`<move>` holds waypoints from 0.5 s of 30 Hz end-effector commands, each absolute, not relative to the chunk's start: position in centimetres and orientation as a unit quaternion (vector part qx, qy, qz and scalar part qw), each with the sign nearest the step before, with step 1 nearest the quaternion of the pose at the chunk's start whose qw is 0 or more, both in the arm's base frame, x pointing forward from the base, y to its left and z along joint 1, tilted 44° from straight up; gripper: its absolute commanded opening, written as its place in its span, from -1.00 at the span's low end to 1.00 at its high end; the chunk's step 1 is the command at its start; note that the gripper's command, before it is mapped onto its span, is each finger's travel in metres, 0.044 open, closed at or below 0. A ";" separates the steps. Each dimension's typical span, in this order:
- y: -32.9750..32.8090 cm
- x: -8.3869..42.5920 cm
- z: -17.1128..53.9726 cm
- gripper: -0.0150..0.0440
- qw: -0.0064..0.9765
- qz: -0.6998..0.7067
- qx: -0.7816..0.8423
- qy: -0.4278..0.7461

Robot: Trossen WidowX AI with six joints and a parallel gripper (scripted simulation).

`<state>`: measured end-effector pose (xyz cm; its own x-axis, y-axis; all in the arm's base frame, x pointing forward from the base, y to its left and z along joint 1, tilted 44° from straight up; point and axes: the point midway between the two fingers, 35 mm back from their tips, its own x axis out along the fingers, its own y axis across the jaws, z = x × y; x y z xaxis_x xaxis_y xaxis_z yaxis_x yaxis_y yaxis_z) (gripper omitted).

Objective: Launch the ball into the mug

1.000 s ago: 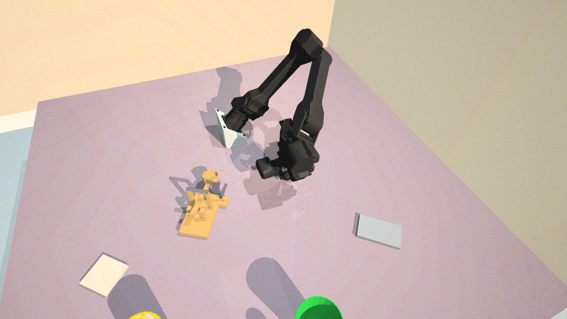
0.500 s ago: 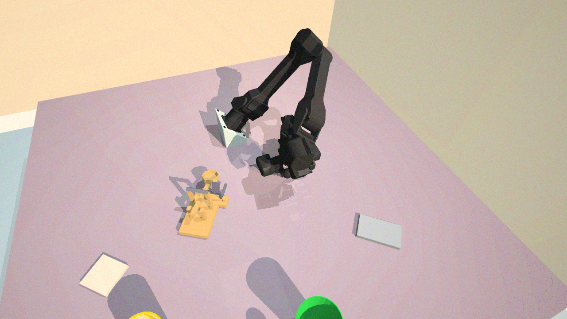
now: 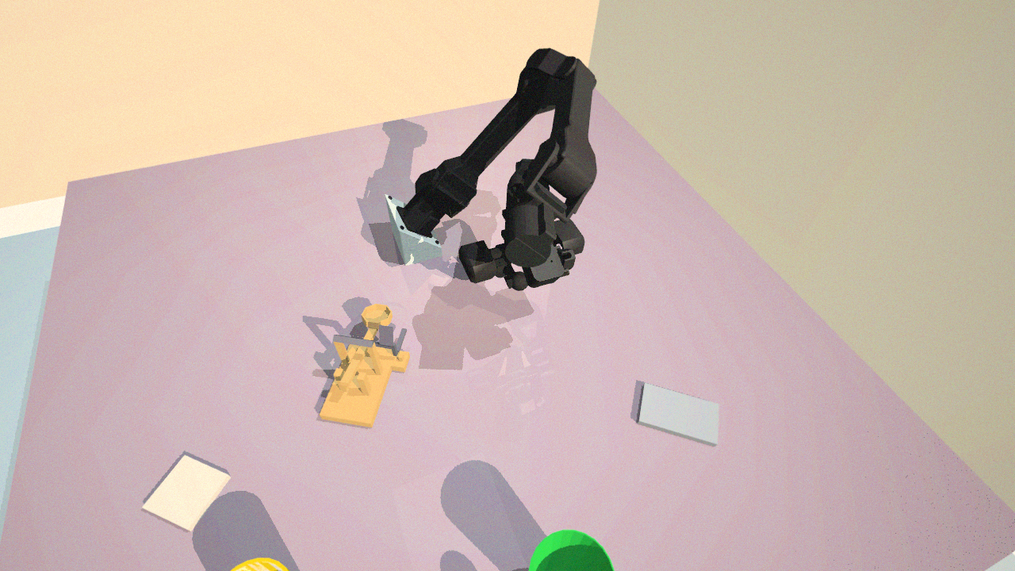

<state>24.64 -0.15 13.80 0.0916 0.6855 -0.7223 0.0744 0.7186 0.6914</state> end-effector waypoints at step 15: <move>-4.9 24.4 13.1 -0.49 0.644 0.198 0.324 0.664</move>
